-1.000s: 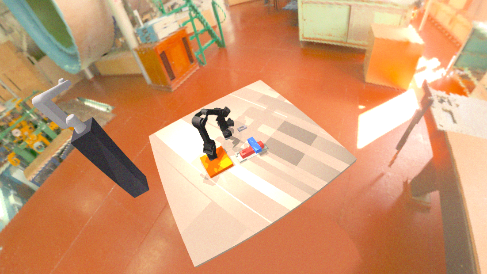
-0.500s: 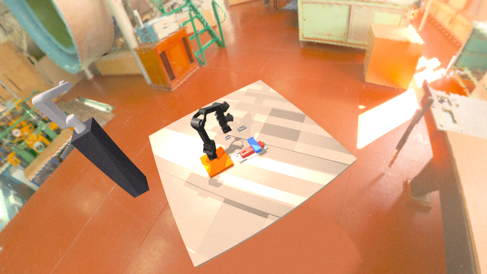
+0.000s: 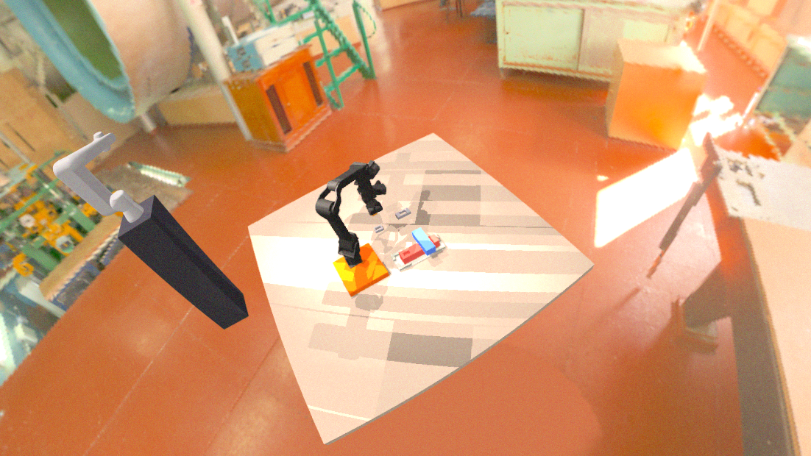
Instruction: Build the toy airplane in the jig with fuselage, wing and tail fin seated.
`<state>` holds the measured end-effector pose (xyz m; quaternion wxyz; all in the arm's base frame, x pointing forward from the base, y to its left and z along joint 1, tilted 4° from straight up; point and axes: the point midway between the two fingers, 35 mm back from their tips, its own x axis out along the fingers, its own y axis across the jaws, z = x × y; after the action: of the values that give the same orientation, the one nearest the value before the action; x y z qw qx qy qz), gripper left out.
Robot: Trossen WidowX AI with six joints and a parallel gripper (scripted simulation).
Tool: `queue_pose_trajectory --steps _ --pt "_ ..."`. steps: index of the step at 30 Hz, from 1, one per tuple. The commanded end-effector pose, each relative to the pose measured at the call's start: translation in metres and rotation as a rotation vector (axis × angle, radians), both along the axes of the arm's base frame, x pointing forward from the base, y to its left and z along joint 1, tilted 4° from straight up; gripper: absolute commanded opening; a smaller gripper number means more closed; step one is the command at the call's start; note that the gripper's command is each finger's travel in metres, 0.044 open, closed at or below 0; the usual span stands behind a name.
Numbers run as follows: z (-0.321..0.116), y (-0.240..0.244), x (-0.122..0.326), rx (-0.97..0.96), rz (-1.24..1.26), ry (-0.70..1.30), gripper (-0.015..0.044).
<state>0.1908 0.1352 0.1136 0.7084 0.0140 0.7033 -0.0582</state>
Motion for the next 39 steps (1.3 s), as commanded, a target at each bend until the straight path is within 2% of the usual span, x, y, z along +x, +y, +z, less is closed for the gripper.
queue_pose_trajectory --steps 1,8,39 --pt "0.012 0.000 -0.002 0.008 -0.004 -0.001 0.0000" --pt "0.030 -0.001 -0.005 0.009 -0.003 0.001 0.0000" --pt "0.016 -0.082 0.035 0.016 0.021 0.001 0.0000"
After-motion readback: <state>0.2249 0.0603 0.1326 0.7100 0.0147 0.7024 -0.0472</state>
